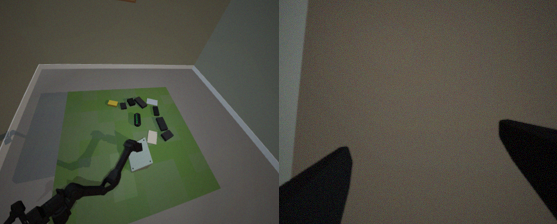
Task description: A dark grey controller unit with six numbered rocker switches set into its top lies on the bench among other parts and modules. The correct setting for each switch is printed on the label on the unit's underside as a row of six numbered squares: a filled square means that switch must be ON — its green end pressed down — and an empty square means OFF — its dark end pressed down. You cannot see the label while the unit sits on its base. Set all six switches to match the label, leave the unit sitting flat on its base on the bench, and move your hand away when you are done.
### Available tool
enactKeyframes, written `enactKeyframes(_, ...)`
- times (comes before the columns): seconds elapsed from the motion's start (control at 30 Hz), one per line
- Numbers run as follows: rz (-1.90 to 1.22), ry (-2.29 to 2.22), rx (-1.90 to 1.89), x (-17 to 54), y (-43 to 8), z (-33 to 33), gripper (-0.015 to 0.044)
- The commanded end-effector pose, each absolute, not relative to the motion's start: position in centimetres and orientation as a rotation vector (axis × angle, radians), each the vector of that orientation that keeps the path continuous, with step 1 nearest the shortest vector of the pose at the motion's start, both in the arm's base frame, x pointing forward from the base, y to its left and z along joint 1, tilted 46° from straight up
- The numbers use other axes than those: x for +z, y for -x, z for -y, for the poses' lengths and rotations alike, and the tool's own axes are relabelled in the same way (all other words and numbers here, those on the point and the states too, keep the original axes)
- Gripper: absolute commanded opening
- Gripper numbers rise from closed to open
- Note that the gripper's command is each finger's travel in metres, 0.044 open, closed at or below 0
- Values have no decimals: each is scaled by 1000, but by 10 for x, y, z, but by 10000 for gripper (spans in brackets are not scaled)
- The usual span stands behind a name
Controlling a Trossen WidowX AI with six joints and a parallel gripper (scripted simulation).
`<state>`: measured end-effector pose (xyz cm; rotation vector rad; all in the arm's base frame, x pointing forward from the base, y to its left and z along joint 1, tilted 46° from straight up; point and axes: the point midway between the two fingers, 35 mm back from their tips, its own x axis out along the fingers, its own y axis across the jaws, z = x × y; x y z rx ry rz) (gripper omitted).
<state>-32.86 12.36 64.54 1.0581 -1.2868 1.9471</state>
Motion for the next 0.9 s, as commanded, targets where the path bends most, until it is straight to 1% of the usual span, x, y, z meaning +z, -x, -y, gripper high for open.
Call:
enactKeyframes(0.0, 1287, -1058, 1947, 645, 329, -124, 374)
enactKeyframes(0.1, 1288, -1060, 1943, 646, 328, -123, 295)
enactKeyframes(0.2, 1305, -1086, 1877, 656, 312, -116, 216)
enactKeyframes(0.47, 1351, -1204, 1481, 701, 210, -74, 6)
enactKeyframes(0.67, 1304, -1246, 1148, 726, 113, -37, 0)
enactKeyframes(0.87, 1214, -1230, 833, 731, 16, -2, 0)
